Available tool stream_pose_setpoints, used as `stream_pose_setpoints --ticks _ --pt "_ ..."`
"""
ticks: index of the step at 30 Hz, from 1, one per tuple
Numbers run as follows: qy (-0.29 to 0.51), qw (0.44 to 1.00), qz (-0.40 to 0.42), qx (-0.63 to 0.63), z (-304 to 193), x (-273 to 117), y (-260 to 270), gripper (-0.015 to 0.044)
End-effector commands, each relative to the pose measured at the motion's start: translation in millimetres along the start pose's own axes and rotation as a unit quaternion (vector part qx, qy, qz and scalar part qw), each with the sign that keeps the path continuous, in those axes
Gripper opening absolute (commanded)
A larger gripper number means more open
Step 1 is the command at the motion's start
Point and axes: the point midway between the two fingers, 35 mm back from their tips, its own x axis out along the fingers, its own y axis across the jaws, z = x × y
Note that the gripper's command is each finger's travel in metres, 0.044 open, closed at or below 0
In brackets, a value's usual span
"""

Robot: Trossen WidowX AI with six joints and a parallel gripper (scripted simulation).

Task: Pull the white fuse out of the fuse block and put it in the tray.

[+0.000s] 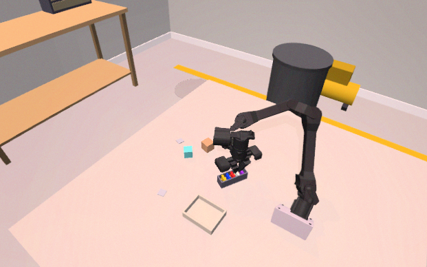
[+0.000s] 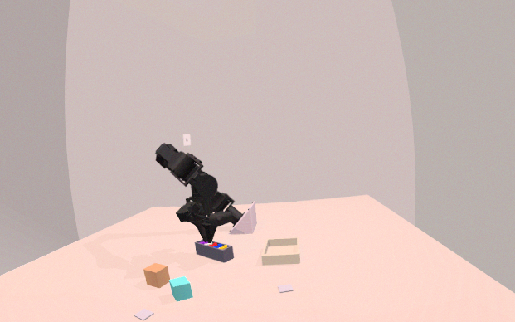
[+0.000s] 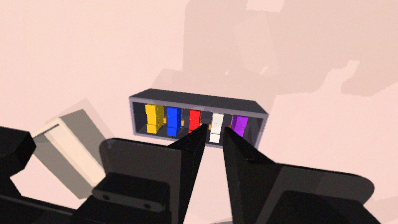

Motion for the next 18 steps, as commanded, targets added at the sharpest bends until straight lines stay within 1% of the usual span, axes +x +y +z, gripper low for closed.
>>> stream_pose_setpoints --ticks 1,10,18 --pt "-0.001 1.000 -0.002 -0.003 -0.2 3.9 -0.6 0.0074" --pt "-0.002 1.000 -0.002 -0.003 -0.3 8.0 -0.7 0.0074" --pt "0.000 1.000 0.000 0.000 -0.1 6.9 -0.2 0.0021"
